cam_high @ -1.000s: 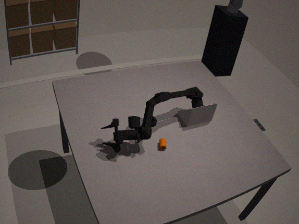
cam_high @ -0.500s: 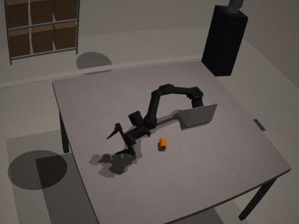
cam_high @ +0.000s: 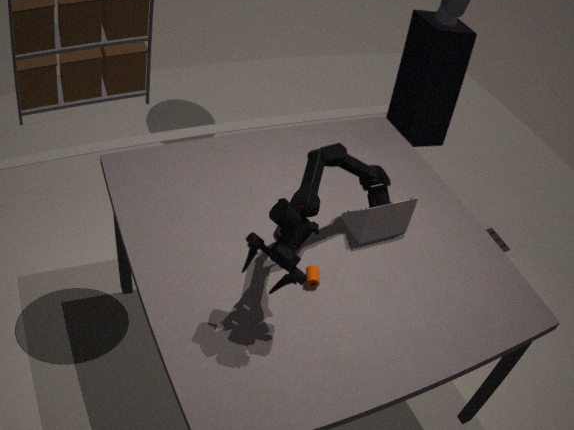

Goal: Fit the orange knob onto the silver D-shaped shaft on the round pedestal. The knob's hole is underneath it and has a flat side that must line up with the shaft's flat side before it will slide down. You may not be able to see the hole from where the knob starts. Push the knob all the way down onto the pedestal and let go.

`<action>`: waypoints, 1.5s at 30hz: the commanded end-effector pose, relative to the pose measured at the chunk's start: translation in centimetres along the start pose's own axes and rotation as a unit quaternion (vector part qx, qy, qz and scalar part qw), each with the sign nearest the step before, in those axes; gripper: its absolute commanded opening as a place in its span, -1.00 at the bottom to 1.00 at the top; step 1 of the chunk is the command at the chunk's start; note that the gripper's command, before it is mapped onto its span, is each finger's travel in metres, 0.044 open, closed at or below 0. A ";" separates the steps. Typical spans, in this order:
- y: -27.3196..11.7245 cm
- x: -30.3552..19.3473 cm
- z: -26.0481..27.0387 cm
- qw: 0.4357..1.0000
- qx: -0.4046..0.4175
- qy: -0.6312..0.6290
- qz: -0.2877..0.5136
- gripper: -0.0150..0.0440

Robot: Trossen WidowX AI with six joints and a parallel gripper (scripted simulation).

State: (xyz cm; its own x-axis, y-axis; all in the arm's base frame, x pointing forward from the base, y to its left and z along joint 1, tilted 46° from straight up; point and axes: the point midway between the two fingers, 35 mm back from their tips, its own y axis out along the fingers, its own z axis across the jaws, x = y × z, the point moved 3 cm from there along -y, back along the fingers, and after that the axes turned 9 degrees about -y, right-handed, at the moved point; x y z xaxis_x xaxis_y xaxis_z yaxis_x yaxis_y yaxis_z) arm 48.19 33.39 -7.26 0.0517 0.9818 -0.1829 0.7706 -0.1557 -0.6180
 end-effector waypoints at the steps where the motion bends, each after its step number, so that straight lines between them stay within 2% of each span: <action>1: -6.8 1.1 1.3 0.997 0.067 -0.015 0.035 1.00; 13: -17.2 -0.6 3.4 0.981 0.133 -0.068 0.121 1.00; 22: -25.7 -3.6 3.2 0.963 0.138 -0.119 0.199 1.00; 24: -26.6 -3.9 3.1 0.961 0.137 -0.124 0.207 1.00; 32: -26.2 -4.1 3.3 0.960 0.140 -0.123 0.208 1.00; 37: -19.1 -7.9 6.9 0.940 0.215 -0.111 0.242 1.00; 45: -11.5 -14.8 13.1 0.904 0.320 -0.084 0.271 1.00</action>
State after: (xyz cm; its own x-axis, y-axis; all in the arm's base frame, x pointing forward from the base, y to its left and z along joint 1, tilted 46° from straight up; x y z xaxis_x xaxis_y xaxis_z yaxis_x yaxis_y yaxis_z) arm 30.29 22.31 -4.42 0.1834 0.7259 -0.6629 0.2179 -0.6875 -0.6927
